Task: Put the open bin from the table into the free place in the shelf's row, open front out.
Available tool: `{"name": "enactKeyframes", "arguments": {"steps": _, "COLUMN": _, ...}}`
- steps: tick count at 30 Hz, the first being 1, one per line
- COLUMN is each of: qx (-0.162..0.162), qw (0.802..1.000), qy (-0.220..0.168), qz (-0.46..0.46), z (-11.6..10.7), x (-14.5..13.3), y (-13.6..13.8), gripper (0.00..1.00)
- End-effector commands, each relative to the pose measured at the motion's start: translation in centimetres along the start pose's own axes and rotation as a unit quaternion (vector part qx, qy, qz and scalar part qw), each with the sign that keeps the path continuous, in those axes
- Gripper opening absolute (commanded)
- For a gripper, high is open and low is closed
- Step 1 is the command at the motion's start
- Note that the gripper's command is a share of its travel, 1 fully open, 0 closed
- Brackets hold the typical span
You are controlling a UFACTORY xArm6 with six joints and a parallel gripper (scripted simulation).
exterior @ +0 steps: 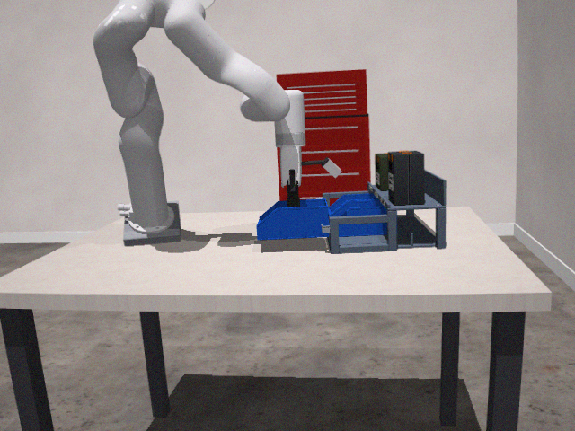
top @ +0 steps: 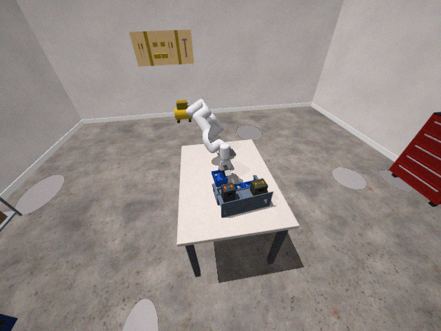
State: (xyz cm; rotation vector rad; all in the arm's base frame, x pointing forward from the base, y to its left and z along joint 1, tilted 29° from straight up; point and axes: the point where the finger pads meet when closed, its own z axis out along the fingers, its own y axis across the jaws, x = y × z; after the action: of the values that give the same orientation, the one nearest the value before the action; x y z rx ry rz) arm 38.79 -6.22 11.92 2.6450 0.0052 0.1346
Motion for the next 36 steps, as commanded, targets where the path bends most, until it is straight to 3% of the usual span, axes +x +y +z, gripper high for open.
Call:
{"name": "enactKeyframes", "arguments": {"steps": 1, "qx": 0.000, "qw": 1.000, "qy": 0.002, "qz": 0.000, "z": -0.12, "x": 0.17, "y": 0.02, "gripper": 0.00}}
{"name": "enactKeyframes", "arguments": {"steps": 36, "qx": 0.000, "qw": 1.000, "qy": 0.002, "qz": 0.000, "z": -0.11, "x": -0.51, "y": 0.06, "gripper": 0.00}}
